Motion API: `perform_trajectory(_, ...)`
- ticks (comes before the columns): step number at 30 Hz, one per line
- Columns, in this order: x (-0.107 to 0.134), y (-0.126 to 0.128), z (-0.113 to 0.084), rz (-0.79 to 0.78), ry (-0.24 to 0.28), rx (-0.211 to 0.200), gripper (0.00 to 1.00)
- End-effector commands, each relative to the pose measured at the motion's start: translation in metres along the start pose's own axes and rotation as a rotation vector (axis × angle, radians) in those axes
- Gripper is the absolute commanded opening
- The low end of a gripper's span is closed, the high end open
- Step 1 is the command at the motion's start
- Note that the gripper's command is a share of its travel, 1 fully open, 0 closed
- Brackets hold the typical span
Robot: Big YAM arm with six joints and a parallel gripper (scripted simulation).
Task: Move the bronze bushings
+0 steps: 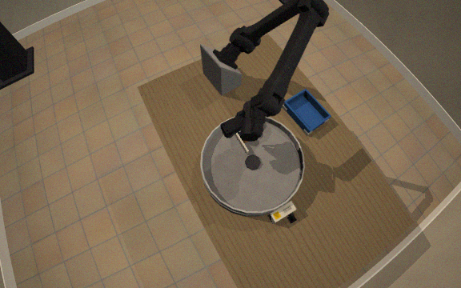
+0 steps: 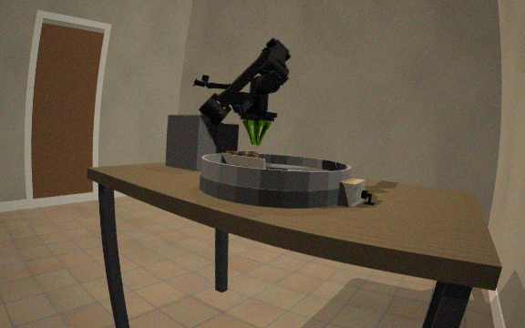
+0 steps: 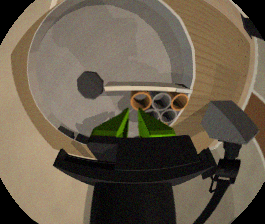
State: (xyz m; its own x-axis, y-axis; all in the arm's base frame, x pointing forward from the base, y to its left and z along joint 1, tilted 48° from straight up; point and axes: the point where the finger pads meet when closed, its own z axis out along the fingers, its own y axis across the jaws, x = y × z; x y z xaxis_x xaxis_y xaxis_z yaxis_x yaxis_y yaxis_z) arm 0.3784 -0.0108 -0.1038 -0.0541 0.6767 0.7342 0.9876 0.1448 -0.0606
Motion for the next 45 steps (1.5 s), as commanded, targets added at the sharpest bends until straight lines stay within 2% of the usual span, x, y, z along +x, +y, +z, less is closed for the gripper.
perform_trajectory(1,-0.003,0.008,0.005,-0.004,-0.007,-0.002,0.14)
perform_trajectory(3,-0.003,0.008,0.005,-0.004,-0.007,-0.002,0.14)
perform_trajectory(4,0.0,0.0,0.013,0.005,0.003,0.011,0.14)
perform_trajectory(10,0.0,0.0,0.033,0.006,0.003,0.012,0.14)
perform_trajectory(12,-0.002,0.01,0.029,-0.008,-0.006,-0.001,0.14)
perform_trajectory(13,-0.011,0.008,0.02,0.013,-0.005,-0.025,0.14)
perform_trajectory(15,-0.009,0.009,0.014,0.014,-0.008,-0.032,0.14)
perform_trajectory(18,0.0,0.012,0.02,-0.009,-0.011,-0.012,0.14)
perform_trajectory(45,-0.001,0.011,0.02,-0.012,-0.011,-0.014,0.14)
